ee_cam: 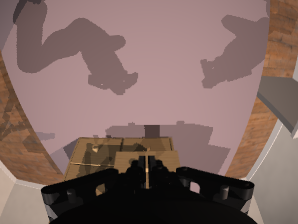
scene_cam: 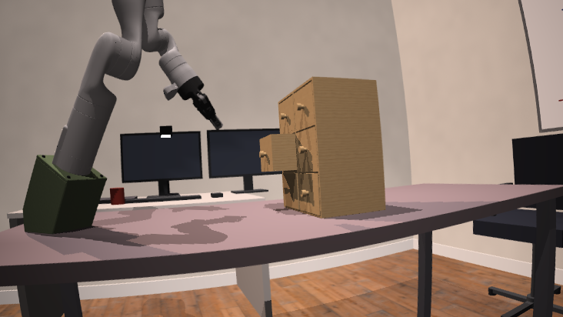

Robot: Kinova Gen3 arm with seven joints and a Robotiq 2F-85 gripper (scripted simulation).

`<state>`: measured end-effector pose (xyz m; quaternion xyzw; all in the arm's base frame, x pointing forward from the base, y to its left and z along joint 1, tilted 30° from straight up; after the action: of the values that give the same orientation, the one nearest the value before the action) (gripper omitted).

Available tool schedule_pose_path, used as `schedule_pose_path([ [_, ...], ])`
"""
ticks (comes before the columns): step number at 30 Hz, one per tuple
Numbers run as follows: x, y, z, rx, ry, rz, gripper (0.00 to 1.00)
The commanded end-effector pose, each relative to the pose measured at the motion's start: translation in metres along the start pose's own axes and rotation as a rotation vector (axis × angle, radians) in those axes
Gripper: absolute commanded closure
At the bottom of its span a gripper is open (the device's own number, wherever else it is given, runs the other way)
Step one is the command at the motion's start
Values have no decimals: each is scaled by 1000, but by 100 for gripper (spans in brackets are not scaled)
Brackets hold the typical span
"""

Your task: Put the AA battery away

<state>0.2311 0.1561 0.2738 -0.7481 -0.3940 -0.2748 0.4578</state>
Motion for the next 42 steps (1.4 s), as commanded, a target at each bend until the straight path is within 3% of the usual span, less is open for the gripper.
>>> schedule_pose_path([
  [1, -2, 1, -2, 11, 2, -8, 100],
  [15, -1, 12, -2, 11, 2, -8, 100],
  [29, 3, 61, -2, 11, 2, -8, 100],
  [42, 6, 95, -2, 11, 2, -8, 100],
])
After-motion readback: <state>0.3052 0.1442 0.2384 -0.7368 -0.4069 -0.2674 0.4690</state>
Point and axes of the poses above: the point where the finger pads meet when closed, its own y axis out along the fingers, its own z axis across the jaws, x = y × z, the point moved 10 cm from there along -y, back along the fingers, and after that the axes turned 12 degrees about -y, right-handed, at the moved point
